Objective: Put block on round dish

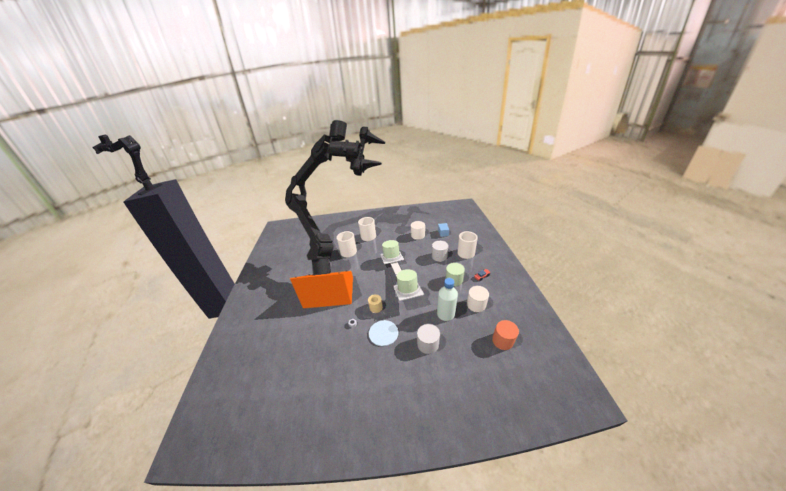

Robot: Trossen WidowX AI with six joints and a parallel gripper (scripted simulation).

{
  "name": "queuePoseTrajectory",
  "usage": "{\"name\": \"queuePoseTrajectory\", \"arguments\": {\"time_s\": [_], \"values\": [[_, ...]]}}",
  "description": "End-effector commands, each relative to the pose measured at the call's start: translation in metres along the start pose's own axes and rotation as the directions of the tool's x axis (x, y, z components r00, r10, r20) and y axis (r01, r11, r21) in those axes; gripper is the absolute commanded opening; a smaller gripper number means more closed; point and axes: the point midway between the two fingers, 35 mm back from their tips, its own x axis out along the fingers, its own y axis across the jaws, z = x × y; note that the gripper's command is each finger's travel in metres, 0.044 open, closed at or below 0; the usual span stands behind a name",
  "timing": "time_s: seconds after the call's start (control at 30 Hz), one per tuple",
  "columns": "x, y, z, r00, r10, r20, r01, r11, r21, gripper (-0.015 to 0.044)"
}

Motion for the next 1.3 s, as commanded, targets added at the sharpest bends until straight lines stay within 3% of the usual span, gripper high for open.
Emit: {"name": "queuePoseTrajectory", "arguments": {"time_s": [0.0, 0.6, 1.27], "values": [[0.015, 0.026, -0.006, 0.997, 0.078, 0.028, -0.08, 0.993, 0.089, 0.044], [0.046, 0.135, -0.023, 0.924, 0.34, 0.177, -0.383, 0.79, 0.48, 0.044], [0.043, 0.236, -0.02, 0.81, 0.433, 0.396, -0.538, 0.279, 0.795, 0.044]]}}
